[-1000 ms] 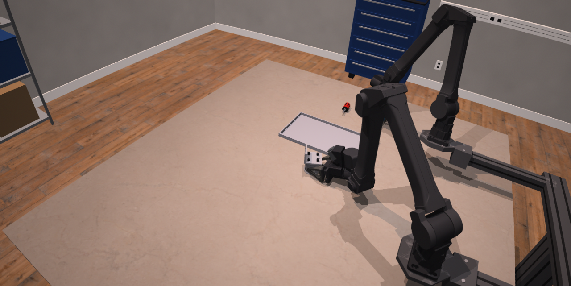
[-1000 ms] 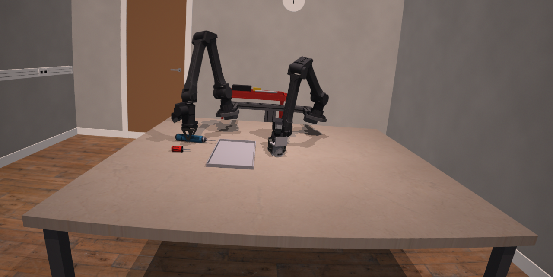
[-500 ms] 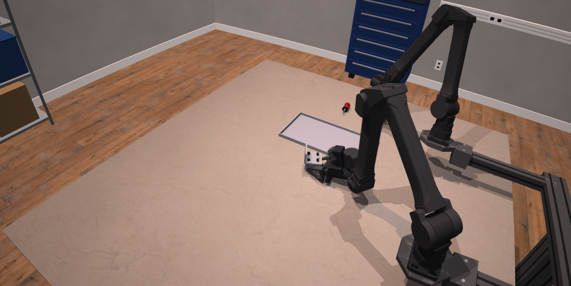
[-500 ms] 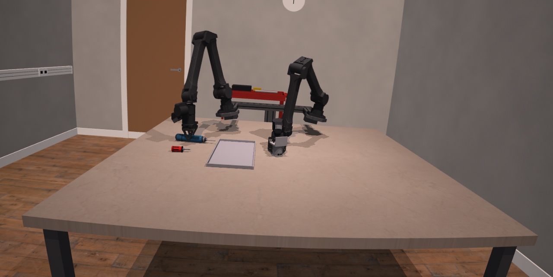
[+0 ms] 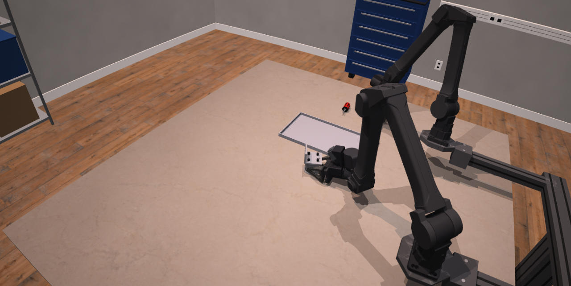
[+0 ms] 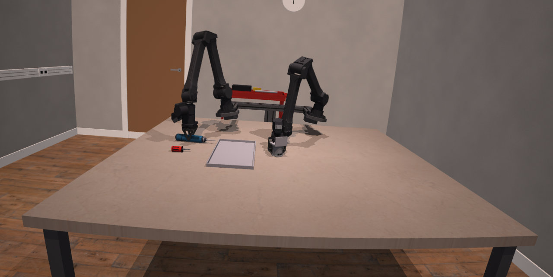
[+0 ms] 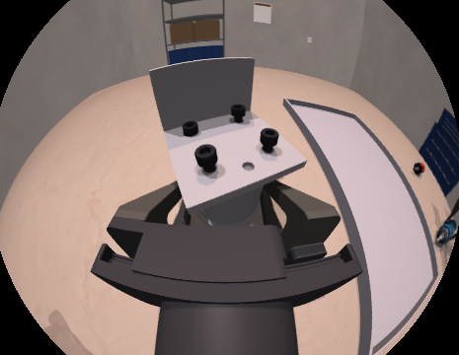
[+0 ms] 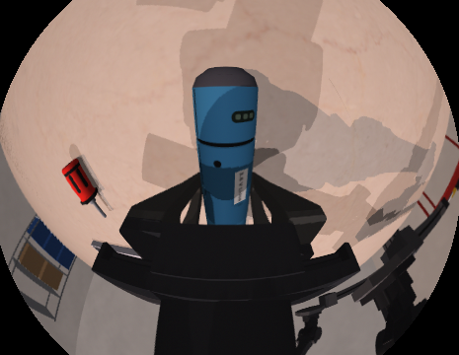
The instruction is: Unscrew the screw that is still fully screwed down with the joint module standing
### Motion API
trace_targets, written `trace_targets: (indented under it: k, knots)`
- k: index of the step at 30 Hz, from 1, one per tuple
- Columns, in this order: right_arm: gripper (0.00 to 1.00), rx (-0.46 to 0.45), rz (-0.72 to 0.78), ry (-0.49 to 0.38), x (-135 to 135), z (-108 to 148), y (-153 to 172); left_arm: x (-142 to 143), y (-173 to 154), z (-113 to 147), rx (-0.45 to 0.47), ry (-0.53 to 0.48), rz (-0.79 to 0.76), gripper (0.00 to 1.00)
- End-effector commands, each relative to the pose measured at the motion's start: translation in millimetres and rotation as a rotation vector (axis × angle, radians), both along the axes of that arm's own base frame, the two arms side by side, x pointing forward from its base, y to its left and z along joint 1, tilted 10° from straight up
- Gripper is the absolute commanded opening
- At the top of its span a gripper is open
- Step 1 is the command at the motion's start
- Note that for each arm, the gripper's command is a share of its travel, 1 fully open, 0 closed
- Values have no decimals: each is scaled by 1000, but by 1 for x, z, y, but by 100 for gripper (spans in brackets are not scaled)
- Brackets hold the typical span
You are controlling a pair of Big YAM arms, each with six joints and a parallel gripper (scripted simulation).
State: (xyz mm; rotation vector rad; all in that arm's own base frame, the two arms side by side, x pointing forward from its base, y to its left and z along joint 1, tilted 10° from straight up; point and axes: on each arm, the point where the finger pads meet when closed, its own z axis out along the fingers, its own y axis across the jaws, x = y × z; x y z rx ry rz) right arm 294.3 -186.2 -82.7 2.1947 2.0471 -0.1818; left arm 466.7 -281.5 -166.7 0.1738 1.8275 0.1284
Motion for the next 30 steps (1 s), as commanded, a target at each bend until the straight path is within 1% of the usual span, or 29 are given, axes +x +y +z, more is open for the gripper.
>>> trace_targets:
  k: [1, 30]
  knots:
    - [45, -8, 6, -16, 8, 4, -4, 4, -4, 5, -9, -13, -1, 59]
    - [44, -8, 6, -16, 8, 4, -4, 4, -4, 5, -9, -13, -1, 59]
